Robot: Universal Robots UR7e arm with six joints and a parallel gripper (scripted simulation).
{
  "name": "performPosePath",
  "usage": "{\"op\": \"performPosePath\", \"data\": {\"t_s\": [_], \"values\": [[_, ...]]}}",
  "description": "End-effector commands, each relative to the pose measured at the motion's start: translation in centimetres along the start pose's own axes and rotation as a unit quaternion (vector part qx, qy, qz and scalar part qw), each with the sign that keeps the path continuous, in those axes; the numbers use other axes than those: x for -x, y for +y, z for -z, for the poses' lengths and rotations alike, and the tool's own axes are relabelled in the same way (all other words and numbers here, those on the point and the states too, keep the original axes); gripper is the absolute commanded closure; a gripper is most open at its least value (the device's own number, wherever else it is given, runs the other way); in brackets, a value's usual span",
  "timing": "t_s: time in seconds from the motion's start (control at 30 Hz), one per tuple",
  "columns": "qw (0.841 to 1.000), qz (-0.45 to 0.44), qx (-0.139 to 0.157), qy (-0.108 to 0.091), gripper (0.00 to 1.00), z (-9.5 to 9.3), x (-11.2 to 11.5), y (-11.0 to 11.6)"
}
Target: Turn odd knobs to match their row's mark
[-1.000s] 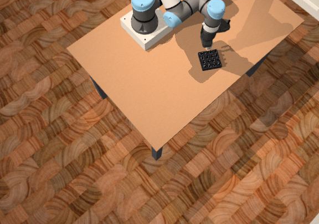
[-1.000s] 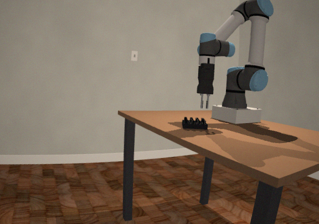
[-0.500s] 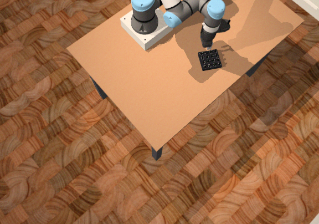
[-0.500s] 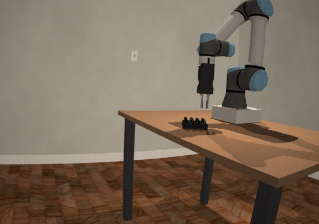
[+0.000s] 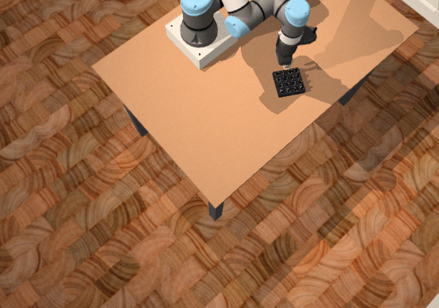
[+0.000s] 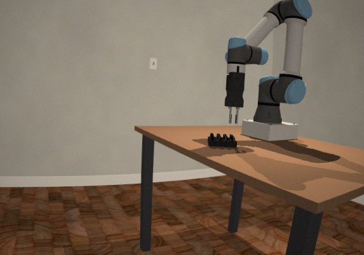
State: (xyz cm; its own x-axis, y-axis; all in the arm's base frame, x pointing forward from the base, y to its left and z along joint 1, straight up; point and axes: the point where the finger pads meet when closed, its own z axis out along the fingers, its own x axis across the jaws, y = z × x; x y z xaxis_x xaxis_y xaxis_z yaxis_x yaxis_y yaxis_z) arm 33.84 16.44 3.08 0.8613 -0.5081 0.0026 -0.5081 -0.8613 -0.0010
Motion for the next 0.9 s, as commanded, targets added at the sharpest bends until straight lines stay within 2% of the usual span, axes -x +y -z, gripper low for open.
{"op": "performPosePath", "data": {"t_s": [0.0, 0.87], "values": [[1.000, 0.000, 0.000, 0.000, 0.54, 0.0, 0.0, 0.0], [1.000, 0.000, 0.000, 0.000, 0.54, -2.5, -0.1, 0.0]]}}
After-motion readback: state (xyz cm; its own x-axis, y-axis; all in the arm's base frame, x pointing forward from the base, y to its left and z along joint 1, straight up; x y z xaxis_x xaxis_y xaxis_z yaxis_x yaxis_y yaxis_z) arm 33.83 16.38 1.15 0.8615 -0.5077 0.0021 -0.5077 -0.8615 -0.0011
